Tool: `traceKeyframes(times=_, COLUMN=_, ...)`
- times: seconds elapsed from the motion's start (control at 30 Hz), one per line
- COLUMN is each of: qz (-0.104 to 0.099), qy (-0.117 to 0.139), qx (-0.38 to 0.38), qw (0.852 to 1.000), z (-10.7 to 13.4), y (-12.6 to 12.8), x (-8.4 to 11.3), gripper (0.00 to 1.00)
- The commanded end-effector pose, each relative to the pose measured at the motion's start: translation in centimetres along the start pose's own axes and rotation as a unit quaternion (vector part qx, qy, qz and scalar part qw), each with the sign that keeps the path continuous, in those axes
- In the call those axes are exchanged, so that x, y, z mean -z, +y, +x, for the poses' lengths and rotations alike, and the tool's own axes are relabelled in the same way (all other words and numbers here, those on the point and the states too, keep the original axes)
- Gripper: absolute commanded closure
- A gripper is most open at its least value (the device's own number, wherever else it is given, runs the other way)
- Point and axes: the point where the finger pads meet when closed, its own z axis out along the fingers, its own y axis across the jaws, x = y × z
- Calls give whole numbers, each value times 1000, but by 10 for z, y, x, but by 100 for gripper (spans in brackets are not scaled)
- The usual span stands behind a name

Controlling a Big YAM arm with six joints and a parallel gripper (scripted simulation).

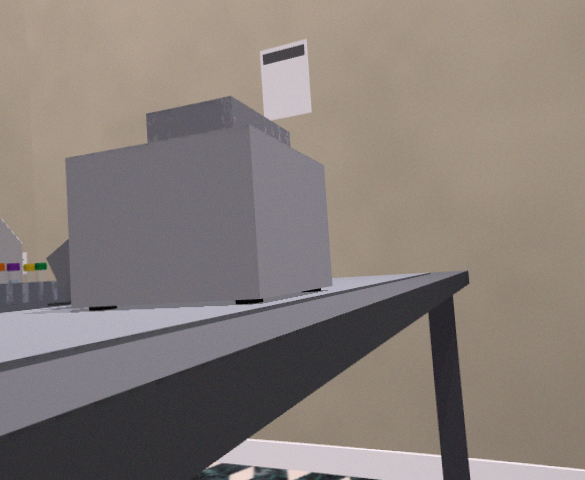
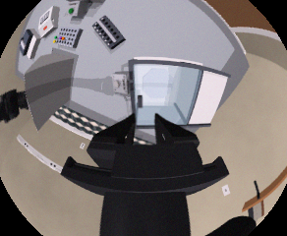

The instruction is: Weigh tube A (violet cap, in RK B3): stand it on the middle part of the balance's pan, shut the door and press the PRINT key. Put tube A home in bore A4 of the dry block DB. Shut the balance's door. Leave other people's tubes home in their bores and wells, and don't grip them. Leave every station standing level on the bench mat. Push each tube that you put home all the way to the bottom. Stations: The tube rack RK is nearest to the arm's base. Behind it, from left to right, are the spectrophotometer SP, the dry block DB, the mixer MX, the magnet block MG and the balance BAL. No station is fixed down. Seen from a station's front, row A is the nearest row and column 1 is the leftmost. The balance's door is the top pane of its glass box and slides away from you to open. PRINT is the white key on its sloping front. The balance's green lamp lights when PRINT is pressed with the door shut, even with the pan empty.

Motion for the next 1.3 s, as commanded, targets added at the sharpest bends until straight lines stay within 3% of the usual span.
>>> traceKeyframes(times=0.0, qz=0, qy=-10, qx=1, qw=1000, z=22, y=-4, x=-11, gripper=70)
traceKeyframes(times=0.07, qz=-11, qy=-9, qx=4, qw=1000, z=16, y=2, x=-17, gripper=70)
traceKeyframes(times=0.17, qz=19, qy=2, qx=17, qw=1000, z=4, y=-8, x=11, gripper=70)
traceKeyframes(times=0.27, qz=9, qy=0, qx=11, qw=1000, z=3, y=-1, x=6, gripper=70)
traceKeyframes(times=0.53, qz=11, qy=-9, qx=0, qw=1000, z=13, y=3, x=11, gripper=70)
traceKeyframes(times=0.73, qz=3, qy=-2, qx=8, qw=1000, z=2, y=5, x=8, gripper=70)
traceKeyframes(times=1.27, qz=6, qy=-6, qx=3, qw=1000, z=7, y=6, x=11, gripper=70)
